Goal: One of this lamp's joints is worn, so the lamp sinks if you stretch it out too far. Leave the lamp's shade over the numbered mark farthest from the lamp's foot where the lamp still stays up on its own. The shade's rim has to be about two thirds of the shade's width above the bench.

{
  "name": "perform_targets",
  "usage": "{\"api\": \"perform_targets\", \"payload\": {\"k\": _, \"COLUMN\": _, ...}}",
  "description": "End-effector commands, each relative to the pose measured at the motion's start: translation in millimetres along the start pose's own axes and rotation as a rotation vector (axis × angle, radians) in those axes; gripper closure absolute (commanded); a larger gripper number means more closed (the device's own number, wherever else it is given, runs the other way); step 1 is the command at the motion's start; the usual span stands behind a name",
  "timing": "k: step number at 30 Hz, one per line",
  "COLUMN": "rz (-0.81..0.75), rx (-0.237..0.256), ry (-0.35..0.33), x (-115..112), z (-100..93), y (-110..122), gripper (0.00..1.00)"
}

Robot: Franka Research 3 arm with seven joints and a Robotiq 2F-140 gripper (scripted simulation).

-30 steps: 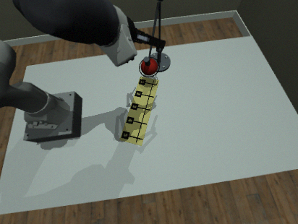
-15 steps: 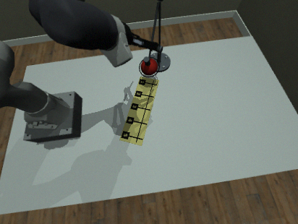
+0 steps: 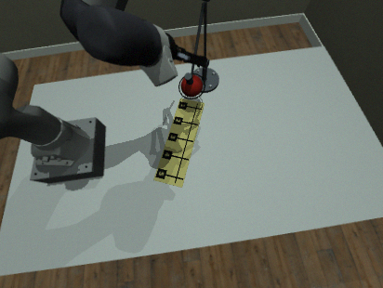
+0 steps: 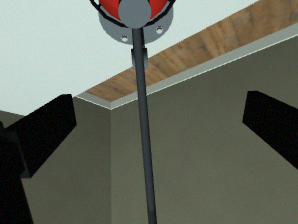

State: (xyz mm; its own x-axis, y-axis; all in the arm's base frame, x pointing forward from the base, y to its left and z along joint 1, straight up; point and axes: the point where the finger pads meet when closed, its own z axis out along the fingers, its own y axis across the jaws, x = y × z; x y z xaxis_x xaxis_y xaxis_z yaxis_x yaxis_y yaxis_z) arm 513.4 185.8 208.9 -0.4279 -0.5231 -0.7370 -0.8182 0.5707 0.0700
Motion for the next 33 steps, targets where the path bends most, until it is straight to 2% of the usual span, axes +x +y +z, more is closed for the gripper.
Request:
{"api": "perform_targets", "payload": {"k": 1, "rz": -0.023, "rx": 0.013, "ry": -0.006, "x": -0.1, "z": 9.0, "y": -4.1, "gripper": 0.0}}
{"api": "perform_targets", "payload": {"k": 25, "rz": 0.003, "rx": 0.014, "ry": -0.016, "x": 2.4, "z": 68.5, "y": -6.4, "gripper": 0.0}}
{"api": "perform_targets", "payload": {"k": 33, "rz": -0.02, "rx": 0.026, "ry": -0.021, "x": 1.7, "z": 70.2, "y": -10.5, "gripper": 0.0}}
